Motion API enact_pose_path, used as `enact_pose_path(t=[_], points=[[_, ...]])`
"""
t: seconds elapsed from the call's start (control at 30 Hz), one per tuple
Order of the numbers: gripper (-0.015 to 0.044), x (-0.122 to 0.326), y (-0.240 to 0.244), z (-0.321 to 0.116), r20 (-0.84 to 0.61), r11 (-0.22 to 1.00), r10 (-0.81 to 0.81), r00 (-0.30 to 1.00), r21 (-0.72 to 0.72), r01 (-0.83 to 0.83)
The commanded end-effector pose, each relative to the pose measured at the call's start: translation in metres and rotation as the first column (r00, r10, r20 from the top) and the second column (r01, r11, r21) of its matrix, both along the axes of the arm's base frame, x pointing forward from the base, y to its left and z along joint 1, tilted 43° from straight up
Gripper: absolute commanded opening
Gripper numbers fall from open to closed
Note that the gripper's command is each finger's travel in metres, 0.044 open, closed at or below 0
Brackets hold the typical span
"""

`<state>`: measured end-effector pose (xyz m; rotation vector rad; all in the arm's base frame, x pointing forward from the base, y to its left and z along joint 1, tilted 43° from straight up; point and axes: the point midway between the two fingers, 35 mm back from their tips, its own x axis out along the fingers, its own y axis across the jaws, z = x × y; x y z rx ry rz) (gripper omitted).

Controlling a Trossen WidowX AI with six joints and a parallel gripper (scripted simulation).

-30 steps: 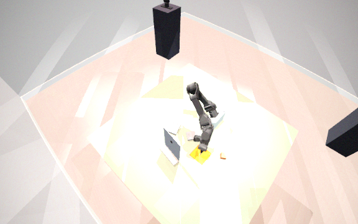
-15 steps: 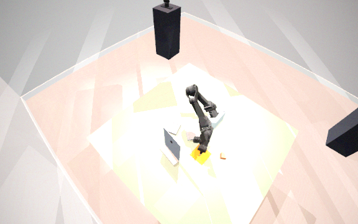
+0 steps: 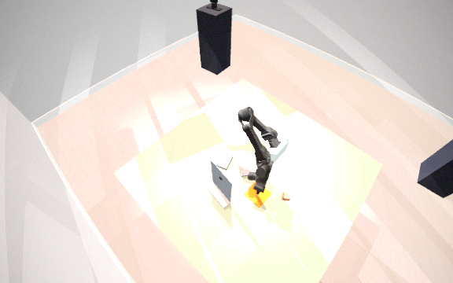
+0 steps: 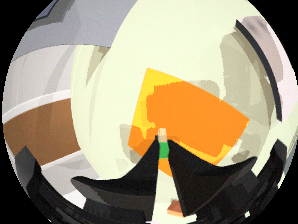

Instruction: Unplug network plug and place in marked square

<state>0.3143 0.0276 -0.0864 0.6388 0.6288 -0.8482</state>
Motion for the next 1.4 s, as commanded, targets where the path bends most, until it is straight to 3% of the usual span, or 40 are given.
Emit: enact_pose_path(t=[0.0,0.13,0.33,1.37], points=[[0.0,0.0,0.0,0.0,0.0,1.0,0.0,1.0,0.0,0.0],[0.0,0.0,0.0,0.0,0.0,1.0,0.0,1.0,0.0,0.0],[0.0156,0.0,0.0,0.0,0.0,1.0,0.0,1.0,0.0,0.0],[0.0156,-0.015,0.019,0.021,-0.005,1.0,0.003,1.0,0.002,-0.003]])
